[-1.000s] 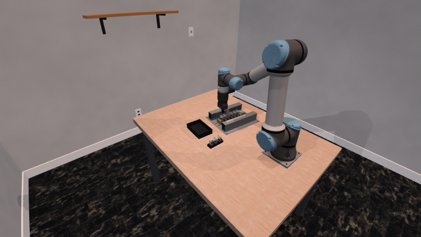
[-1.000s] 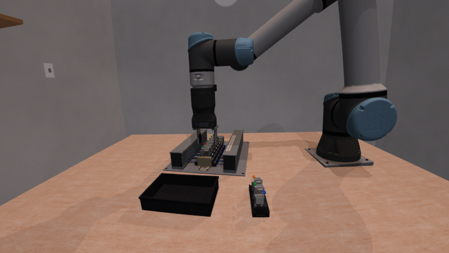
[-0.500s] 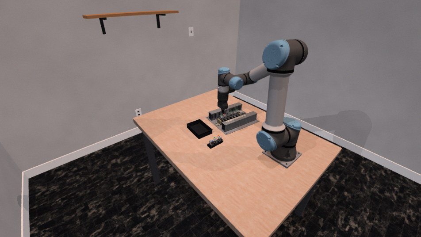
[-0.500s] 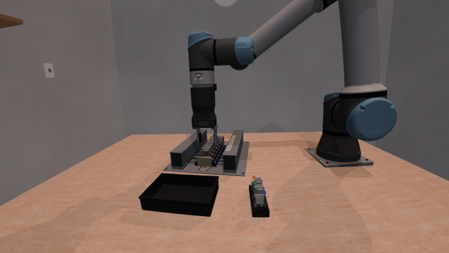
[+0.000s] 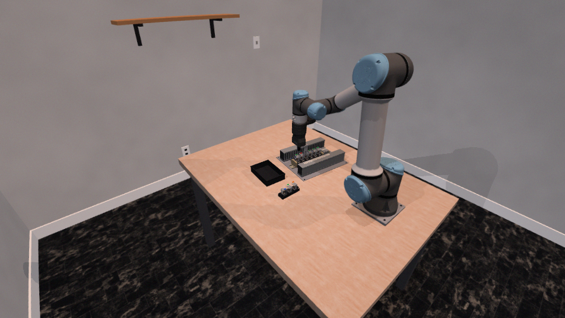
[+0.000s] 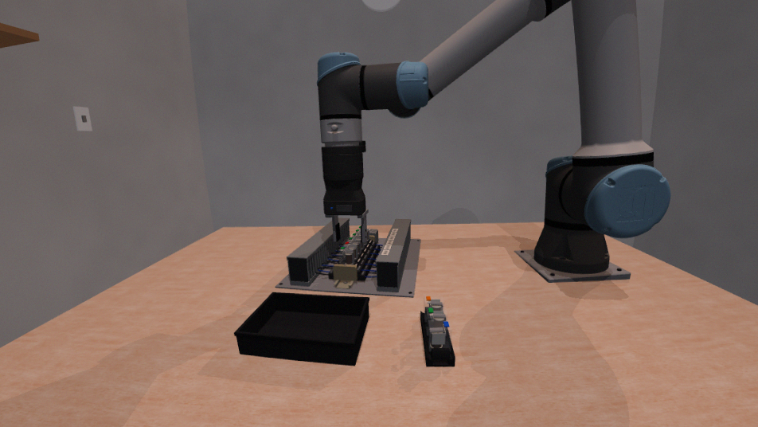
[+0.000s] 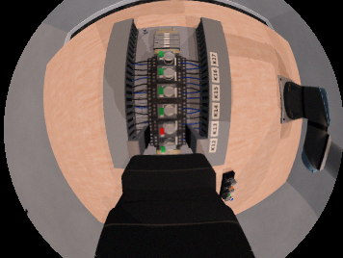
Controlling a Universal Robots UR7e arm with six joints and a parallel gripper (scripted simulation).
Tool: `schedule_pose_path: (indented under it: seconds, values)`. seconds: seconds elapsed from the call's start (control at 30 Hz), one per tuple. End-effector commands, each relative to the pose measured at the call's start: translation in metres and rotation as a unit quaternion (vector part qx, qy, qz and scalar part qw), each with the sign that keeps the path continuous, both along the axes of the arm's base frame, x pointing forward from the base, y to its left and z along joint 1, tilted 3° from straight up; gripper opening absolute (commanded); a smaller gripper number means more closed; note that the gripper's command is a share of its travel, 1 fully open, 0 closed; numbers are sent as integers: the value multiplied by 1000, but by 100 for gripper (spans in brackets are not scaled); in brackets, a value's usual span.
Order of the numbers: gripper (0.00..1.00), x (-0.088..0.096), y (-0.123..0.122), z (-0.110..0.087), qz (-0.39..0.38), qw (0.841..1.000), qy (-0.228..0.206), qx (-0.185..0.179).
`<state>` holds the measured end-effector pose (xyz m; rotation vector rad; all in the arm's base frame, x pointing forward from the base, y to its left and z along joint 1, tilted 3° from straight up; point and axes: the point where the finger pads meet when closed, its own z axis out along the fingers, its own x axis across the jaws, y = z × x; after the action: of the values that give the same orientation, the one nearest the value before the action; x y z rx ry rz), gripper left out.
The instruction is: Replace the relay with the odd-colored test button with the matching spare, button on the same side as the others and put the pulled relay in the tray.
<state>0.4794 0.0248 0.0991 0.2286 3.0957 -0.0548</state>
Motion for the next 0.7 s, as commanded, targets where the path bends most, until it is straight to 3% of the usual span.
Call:
schedule_pose_path:
  seconds: [0.0,0.67]
  values:
    - [100,0,0,1,0,1000,-1,0]
    - [100,1,0,-7,0,1000,-1,0]
